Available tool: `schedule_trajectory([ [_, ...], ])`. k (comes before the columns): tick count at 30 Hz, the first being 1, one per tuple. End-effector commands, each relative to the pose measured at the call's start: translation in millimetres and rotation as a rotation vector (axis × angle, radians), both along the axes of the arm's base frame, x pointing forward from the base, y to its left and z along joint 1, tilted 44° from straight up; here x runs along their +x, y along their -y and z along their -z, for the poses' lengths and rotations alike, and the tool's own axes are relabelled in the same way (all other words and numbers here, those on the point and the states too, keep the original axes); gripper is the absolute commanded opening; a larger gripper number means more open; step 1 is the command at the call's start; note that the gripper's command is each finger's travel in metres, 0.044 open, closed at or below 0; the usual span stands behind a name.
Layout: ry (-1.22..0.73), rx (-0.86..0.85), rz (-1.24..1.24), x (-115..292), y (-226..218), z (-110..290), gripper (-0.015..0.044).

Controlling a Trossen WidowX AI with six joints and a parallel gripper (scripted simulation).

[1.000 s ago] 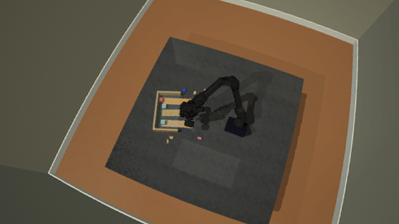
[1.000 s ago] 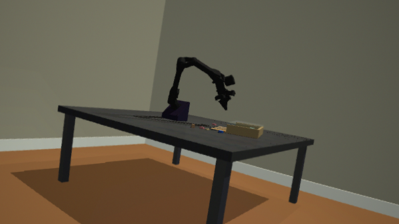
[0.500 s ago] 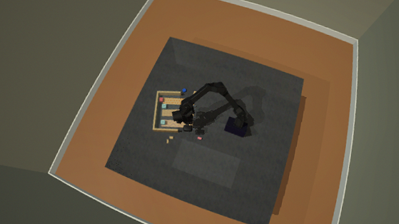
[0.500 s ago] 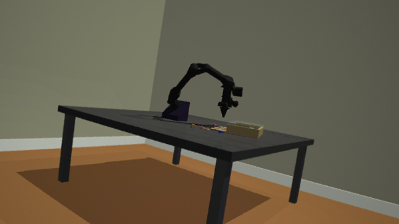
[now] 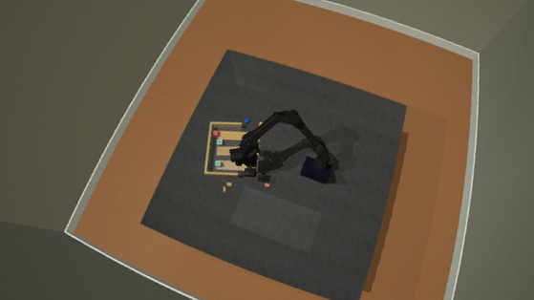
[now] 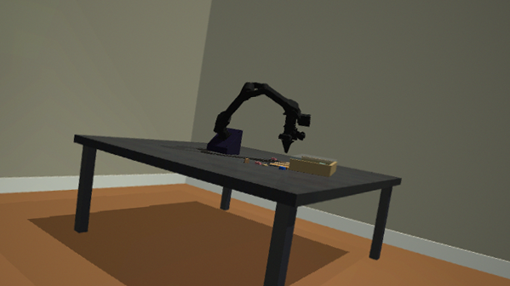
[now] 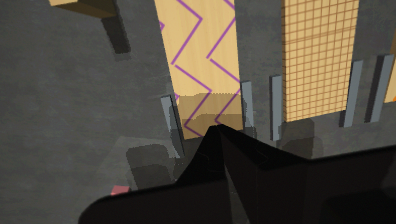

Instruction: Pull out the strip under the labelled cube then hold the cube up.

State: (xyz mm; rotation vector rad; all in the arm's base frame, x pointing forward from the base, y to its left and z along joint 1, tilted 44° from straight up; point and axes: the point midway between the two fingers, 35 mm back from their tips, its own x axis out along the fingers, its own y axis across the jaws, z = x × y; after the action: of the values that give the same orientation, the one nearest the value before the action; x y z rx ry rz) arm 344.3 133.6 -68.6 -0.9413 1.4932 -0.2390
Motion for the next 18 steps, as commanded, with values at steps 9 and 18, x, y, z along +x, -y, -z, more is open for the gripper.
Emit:
schedule_trajectory([
  [9,-0.009,-0.010,-0.002,1,17,16,0.0000],
  [18,-0.009,-0.012,-0.002,3,28,26,0.0000],
])
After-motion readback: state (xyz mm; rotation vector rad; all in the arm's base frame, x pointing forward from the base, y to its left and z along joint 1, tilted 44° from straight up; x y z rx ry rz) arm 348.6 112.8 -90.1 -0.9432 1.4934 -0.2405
